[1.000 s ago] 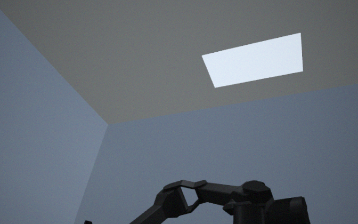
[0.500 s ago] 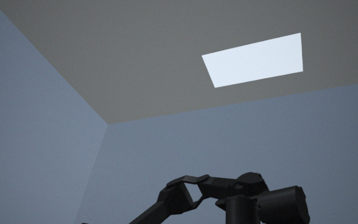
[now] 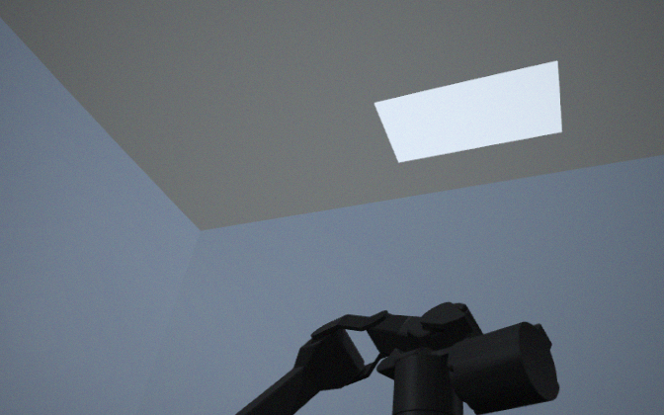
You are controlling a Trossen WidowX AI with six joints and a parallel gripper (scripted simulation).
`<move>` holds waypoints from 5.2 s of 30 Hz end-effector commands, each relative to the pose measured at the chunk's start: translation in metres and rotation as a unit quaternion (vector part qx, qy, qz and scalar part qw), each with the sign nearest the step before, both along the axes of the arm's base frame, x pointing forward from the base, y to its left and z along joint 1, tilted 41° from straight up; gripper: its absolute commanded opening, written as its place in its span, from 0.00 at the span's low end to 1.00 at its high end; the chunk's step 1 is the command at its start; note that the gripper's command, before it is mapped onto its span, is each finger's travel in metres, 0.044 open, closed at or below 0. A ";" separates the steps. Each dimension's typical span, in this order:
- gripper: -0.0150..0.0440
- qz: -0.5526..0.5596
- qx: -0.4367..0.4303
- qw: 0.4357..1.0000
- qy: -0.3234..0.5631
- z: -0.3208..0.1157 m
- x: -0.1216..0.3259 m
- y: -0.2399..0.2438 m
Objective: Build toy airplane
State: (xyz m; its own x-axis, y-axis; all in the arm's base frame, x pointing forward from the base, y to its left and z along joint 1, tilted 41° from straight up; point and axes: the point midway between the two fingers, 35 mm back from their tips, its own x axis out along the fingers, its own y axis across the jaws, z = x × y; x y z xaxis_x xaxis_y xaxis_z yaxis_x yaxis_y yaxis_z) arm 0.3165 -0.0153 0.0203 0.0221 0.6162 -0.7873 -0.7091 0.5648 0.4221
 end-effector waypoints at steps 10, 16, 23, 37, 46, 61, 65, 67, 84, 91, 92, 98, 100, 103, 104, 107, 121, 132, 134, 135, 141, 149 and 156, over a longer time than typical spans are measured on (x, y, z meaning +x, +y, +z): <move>0.25 0.086 -0.002 0.994 -0.062 -0.033 -0.013 -0.025; 0.25 0.126 -0.001 0.988 -0.094 -0.047 -0.021 -0.036; 0.25 0.173 0.000 0.976 -0.133 -0.063 -0.031 -0.048; 0.25 0.274 0.006 0.937 -0.217 -0.095 -0.054 -0.068; 0.30 0.321 0.010 0.911 -0.257 -0.108 -0.066 -0.075; 0.58 0.321 0.010 0.911 -0.257 -0.108 -0.067 -0.075; 0.58 0.321 0.010 0.911 -0.257 -0.109 -0.067 -0.075; 0.58 0.321 0.010 0.911 -0.257 -0.110 -0.067 -0.074; 0.58 0.321 0.010 0.911 -0.257 -0.131 -0.066 -0.057; 0.58 0.321 0.011 0.911 -0.257 -0.139 -0.066 -0.049; 0.58 0.321 0.011 0.911 -0.257 -0.140 -0.066 -0.049; 0.57 0.324 0.009 0.910 -0.259 -0.138 -0.066 -0.050; 0.55 0.324 0.009 0.910 -0.259 -0.138 -0.066 -0.050; 0.48 0.324 0.009 0.910 -0.259 -0.138 -0.066 -0.050; 0.44 0.324 0.009 0.910 -0.259 -0.138 -0.066 -0.050; 0.31 0.324 0.009 0.910 -0.259 -0.138 -0.066 -0.050; 0.93 0.324 0.009 0.910 -0.259 -0.138 -0.066 -0.050; 1.00 0.323 0.008 0.911 -0.258 -0.121 -0.064 -0.067; 1.00 0.322 0.008 0.911 -0.257 -0.094 -0.065 -0.091; 1.00 0.322 0.009 0.911 -0.257 -0.083 -0.066 -0.099; 1.00 0.321 0.010 0.912 -0.257 -0.076 -0.065 -0.109; 1.00 0.163 0.014 0.978 -0.127 -0.076 -0.064 -0.109; 1.00 -0.098 0.021 0.991 0.085 -0.075 -0.063 -0.110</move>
State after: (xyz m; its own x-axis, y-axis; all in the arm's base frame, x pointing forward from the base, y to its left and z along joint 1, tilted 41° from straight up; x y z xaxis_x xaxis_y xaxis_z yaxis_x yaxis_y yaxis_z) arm 0.2541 -0.1254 -0.0546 0.0220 0.6429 -0.7656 -0.8259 0.4432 0.3484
